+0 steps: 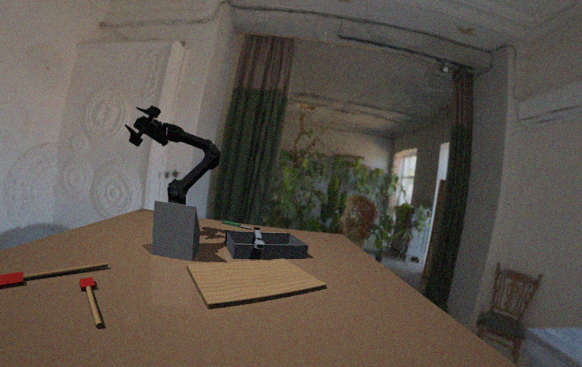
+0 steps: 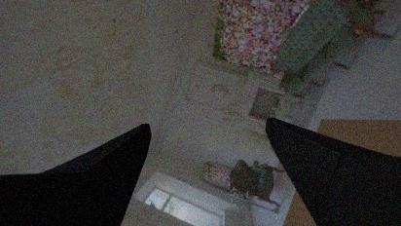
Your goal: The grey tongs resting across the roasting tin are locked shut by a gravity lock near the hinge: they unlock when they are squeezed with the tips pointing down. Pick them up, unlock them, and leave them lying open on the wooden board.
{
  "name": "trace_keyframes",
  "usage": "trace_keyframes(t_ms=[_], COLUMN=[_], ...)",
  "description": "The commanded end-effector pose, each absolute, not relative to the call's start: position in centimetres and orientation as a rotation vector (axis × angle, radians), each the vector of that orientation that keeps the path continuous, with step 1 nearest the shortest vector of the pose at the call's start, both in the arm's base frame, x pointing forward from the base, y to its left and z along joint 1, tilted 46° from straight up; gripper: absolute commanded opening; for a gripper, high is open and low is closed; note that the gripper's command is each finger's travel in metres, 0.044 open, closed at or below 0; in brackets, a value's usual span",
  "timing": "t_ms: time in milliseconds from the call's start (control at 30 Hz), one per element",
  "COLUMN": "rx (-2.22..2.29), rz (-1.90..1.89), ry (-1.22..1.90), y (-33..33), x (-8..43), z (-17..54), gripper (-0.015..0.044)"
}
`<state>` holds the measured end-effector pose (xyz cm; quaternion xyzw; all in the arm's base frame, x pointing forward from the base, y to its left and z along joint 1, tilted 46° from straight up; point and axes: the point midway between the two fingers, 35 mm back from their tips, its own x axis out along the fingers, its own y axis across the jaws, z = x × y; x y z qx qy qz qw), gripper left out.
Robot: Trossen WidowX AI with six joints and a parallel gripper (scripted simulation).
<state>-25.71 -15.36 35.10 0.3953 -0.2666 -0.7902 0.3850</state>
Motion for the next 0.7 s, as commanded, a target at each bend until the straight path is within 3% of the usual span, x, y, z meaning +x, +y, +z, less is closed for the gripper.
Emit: trace_keyframes(t_ms=[0,167,667], rx=[1.007,0.978,0.699], rz=[-2.007,-1.898,-1.295], ry=[-0.67,-0.522,0.095], y=[-15.6,-18.9,-30.1], x=[-25.6,-23.4,-7.3], z=[35.0,34.6,29.9], gripper=[0.0374,0.026,0.026])
